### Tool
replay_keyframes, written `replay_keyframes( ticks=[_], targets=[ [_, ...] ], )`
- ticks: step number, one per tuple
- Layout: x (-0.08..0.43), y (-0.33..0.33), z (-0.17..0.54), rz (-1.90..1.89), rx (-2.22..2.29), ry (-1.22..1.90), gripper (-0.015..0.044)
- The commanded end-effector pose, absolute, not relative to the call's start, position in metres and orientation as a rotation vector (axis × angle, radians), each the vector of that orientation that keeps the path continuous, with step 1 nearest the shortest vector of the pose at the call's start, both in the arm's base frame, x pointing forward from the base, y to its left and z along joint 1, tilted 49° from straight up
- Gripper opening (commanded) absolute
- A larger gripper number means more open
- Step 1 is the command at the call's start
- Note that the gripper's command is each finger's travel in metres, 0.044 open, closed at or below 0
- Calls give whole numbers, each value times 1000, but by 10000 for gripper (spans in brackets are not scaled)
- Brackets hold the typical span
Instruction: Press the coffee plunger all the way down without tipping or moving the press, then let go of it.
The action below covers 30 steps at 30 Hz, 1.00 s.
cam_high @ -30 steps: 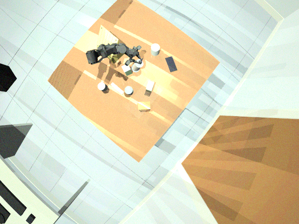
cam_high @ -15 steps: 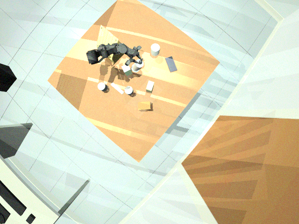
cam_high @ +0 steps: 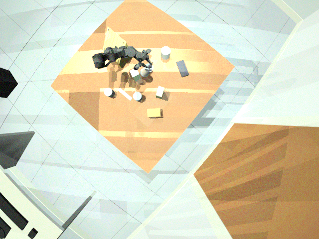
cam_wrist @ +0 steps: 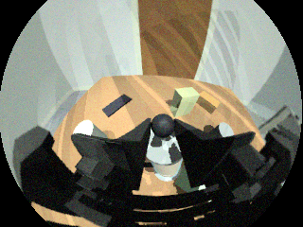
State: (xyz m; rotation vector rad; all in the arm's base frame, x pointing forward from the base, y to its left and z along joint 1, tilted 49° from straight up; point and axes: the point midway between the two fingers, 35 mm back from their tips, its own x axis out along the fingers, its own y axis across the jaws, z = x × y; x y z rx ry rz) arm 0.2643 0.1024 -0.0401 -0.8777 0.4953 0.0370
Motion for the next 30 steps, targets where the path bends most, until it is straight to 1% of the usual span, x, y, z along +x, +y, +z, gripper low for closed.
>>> replay_keyframes(
  ticks=[1,19,30],
  targets=[
    [264,100,-42,32,-889,505,118],
    [265,102,-41,36,-879,497,118],
    [265,102,-41,36,-879,497,407]
  ],
)
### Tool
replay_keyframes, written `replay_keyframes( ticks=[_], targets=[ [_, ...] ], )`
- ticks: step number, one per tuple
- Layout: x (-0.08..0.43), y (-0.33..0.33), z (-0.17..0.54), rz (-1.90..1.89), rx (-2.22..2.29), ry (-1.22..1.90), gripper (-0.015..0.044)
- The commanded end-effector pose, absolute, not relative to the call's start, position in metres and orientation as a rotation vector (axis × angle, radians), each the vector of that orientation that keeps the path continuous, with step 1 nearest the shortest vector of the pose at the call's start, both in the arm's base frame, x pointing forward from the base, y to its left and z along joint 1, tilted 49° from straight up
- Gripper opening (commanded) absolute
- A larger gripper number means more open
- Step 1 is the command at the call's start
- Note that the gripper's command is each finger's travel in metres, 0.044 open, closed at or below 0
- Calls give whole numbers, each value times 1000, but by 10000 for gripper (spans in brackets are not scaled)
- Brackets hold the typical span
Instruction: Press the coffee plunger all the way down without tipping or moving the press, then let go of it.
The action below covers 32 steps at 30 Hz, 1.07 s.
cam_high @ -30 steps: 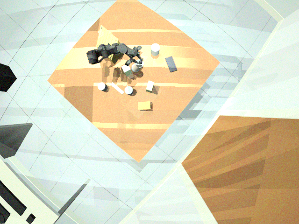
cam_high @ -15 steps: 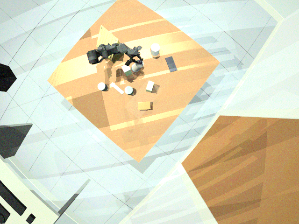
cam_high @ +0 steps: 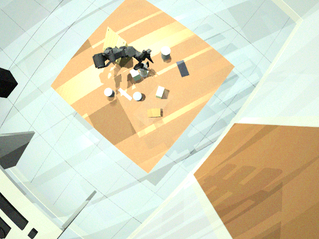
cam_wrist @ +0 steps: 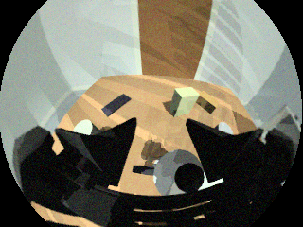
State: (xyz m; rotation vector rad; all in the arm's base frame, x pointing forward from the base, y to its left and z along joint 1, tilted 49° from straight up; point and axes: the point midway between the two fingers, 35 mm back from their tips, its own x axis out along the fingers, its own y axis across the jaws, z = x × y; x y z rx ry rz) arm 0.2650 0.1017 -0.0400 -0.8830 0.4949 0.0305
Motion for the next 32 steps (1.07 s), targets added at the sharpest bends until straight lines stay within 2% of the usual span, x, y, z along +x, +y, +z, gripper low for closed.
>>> replay_keyframes(
  ticks=[1,13,32],
  targets=[
    [265,102,-41,36,-879,497,433],
    [268,131,-28,104,-874,452,440],
    [206,130,43,41,-889,513,440]
  ],
)
